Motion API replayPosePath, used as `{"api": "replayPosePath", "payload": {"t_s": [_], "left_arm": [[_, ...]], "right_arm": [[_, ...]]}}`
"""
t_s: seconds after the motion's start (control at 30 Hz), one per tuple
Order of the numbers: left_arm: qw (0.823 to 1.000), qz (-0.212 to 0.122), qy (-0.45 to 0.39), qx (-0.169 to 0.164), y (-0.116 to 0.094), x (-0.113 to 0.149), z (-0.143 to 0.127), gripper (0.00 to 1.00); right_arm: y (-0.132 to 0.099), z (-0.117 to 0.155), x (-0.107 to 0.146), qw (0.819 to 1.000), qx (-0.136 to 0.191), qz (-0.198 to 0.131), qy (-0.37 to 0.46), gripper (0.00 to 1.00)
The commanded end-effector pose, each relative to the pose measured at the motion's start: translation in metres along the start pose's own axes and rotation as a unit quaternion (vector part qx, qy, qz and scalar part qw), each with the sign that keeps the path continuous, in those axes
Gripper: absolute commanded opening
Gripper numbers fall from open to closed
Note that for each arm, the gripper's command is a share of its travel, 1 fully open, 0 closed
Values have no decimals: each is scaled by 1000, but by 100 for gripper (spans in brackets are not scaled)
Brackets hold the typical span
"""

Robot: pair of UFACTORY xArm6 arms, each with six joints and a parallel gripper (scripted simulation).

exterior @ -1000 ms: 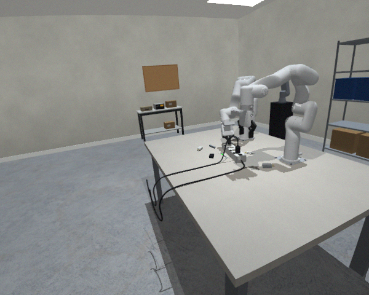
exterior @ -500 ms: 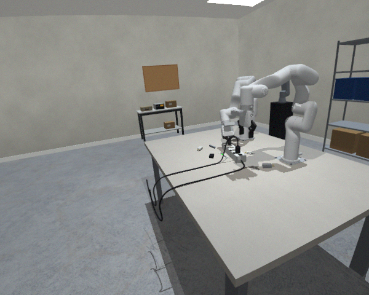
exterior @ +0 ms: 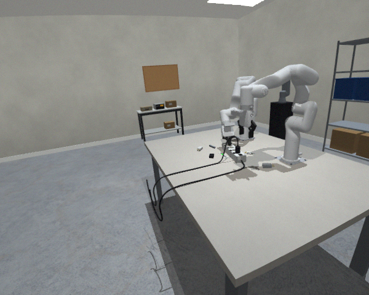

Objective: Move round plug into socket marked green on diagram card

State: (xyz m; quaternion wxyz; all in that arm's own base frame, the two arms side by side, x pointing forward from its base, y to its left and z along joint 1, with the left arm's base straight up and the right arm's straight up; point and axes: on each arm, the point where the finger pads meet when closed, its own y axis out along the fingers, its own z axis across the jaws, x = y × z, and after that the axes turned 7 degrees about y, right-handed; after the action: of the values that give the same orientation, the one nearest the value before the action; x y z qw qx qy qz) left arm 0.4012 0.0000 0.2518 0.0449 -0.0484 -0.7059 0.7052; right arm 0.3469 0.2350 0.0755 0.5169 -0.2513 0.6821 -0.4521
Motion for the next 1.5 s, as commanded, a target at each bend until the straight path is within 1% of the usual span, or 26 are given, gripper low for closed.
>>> {"api": "replayPosePath", "payload": {"t_s": [0.0, 1.47], "left_arm": [[1000, 1, 0, 0, -1, 0, 0, 100], [1000, 1, 0, 0, -1, 0, 0, 100]], "right_arm": [[1, 0, -1, 1000, 1, 1, 0, 0], [5, 0, 1, 1000, -1, -1, 0, 0]]}}
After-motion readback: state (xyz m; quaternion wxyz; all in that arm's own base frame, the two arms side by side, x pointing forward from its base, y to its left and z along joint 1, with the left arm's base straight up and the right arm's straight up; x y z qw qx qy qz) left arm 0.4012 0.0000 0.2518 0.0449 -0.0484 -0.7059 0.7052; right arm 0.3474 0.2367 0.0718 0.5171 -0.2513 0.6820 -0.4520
